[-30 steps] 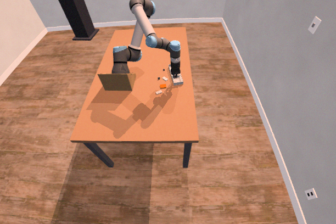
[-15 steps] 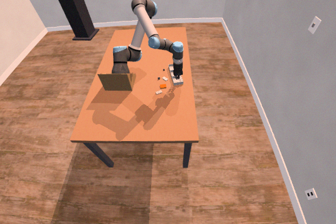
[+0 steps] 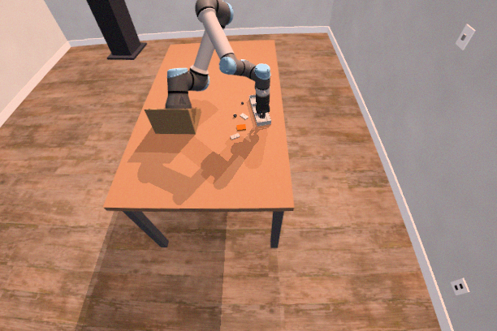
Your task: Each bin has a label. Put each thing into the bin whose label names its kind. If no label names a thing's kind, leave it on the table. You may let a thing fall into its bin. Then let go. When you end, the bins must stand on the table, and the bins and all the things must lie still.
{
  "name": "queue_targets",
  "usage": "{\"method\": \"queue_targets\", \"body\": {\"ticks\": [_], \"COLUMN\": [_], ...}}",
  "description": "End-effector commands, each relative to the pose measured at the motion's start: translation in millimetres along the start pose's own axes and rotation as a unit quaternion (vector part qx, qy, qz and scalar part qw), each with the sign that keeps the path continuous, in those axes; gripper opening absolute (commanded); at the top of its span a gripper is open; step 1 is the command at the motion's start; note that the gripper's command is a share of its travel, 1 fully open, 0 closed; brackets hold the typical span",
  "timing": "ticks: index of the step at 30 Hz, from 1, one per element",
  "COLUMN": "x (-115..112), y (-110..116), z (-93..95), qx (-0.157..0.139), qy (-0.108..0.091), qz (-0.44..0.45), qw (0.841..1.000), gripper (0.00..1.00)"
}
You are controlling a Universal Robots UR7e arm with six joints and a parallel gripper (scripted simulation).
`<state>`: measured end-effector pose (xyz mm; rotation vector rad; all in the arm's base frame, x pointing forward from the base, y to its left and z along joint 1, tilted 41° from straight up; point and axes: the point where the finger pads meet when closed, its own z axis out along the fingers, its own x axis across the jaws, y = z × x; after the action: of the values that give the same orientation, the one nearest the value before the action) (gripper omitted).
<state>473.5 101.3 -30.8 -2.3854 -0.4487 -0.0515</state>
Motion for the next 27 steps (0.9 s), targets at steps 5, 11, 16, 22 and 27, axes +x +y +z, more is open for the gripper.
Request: {"method": "queue_targets", "body": {"ticks": [5,11,16,22,27], "x": [1,0,-1,-1,-1], "y": [0,0,-1,-1,-1], "z": [15.2,22.6,22.6,22.6,22.6], "qx": [-0.001,-0.001,-0.001,-0.001,-0.001], "qy": [0.001,0.001,0.001,0.001,0.001], "qz": [0.000,0.000,0.000,0.000,0.000], "qw": [1.000,1.000,1.000,1.000,1.000], "gripper": [0.50,0.50,0.50,0.50,0.68]}}
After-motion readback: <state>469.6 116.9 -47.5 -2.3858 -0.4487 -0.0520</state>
